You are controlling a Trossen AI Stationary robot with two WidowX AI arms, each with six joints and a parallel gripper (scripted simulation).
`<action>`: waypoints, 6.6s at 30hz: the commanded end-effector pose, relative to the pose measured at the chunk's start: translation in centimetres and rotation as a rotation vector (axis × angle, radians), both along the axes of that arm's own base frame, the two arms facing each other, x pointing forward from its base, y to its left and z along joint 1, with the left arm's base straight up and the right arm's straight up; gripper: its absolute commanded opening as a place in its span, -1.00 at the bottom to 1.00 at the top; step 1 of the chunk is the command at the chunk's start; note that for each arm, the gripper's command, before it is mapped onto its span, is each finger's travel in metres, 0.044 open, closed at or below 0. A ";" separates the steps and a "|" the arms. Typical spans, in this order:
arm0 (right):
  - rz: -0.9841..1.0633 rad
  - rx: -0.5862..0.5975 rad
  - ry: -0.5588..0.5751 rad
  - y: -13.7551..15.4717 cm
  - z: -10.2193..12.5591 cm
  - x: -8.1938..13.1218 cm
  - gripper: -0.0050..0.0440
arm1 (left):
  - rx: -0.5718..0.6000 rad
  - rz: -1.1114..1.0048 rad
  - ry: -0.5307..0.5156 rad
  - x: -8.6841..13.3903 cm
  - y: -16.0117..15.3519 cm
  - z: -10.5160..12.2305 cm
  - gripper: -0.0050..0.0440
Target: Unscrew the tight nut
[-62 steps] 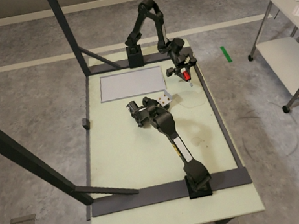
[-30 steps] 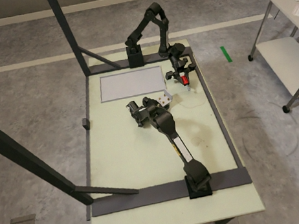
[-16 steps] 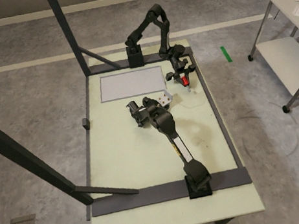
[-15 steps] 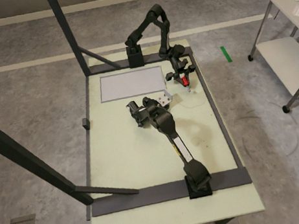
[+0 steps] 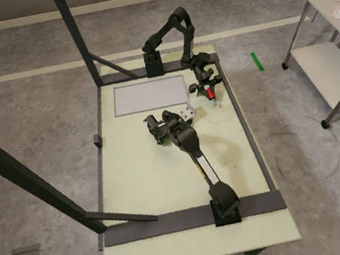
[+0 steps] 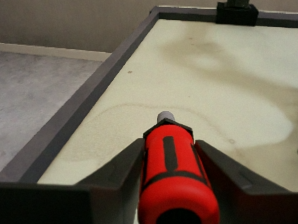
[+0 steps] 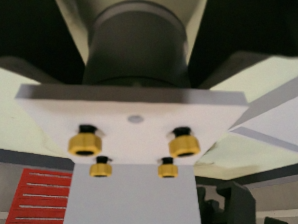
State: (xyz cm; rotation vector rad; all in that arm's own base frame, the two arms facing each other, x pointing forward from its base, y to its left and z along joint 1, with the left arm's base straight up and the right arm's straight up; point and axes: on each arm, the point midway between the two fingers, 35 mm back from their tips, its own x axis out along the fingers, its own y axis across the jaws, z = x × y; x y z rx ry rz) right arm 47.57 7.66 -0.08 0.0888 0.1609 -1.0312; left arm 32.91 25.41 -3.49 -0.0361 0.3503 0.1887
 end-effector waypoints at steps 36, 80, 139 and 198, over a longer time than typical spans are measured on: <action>-0.002 0.022 -0.047 0.1 2.3 0.5 0.20 | 0.018 -0.003 -0.013 0.4 0.3 -2.1 -0.27; -0.002 0.022 -0.047 0.1 2.3 0.5 0.20 | 0.023 -0.003 -0.018 0.4 0.3 -2.9 -0.27; -0.002 0.022 -0.047 0.1 2.3 0.5 0.20 | 0.000 0.000 0.003 0.2 0.0 -4.8 -0.27; -0.002 0.022 -0.047 0.1 2.3 0.5 0.20 | 0.000 0.000 0.003 0.2 0.0 -4.7 -0.11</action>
